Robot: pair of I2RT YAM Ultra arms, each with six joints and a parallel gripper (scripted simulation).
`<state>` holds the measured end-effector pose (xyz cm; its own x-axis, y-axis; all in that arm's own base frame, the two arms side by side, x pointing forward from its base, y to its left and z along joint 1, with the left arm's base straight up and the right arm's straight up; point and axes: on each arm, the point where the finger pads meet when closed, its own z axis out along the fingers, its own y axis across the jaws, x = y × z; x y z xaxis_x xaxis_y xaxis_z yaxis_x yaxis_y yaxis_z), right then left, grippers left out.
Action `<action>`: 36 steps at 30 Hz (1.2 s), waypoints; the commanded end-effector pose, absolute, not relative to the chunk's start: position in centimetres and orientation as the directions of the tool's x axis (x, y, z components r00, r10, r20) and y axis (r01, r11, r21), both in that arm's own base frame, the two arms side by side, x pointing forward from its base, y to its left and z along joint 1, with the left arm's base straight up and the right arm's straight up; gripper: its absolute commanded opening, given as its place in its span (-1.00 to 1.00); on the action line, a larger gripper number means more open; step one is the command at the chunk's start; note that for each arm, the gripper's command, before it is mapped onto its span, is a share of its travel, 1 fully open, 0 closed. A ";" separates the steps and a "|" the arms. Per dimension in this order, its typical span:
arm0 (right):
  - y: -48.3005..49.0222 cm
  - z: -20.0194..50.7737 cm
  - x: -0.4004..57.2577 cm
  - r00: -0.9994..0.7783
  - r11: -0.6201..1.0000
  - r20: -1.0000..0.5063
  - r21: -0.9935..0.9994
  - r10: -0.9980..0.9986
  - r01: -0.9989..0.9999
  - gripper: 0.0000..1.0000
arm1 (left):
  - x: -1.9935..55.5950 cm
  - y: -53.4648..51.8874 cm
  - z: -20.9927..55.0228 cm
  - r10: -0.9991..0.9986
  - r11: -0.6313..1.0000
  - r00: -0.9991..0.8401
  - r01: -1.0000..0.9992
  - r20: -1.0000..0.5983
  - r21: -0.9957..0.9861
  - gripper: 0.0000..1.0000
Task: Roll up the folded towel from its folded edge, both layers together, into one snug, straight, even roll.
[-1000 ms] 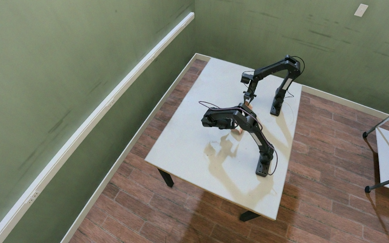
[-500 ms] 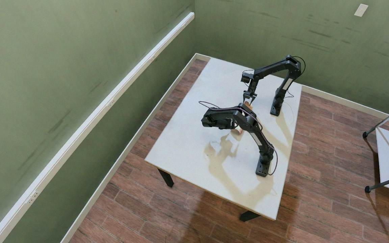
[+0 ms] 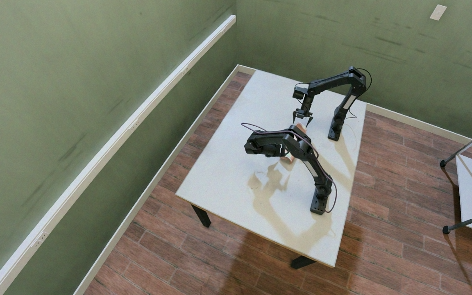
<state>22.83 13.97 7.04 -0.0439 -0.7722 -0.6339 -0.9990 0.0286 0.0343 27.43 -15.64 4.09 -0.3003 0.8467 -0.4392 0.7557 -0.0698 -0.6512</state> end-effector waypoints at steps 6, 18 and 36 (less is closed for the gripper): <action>12.4 10.6 23.3 -0.020 0.026 -0.643 0.000 -0.766 -1.000 0.70 | 28.3 -15.7 5.6 0.860 -0.152 -0.259 0.691 -0.439 -0.707 0.70; 9.7 13.8 23.2 -0.019 0.027 -0.642 -0.002 -0.767 -1.000 0.70 | 28.2 -15.6 5.6 0.861 -0.151 -0.257 0.695 -0.440 -0.703 0.70; 7.0 15.6 21.7 0.041 0.044 -0.568 -0.135 -0.822 -0.990 0.70 | 26.2 -11.9 9.1 0.875 -0.112 -0.119 0.893 -0.470 -0.436 0.70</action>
<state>22.46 7.89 14.57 0.0186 -0.8075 -0.5896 -0.9941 0.0481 -0.0972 26.55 -13.38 7.39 -0.1825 0.8694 -0.4592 0.8422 -0.1028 -0.5293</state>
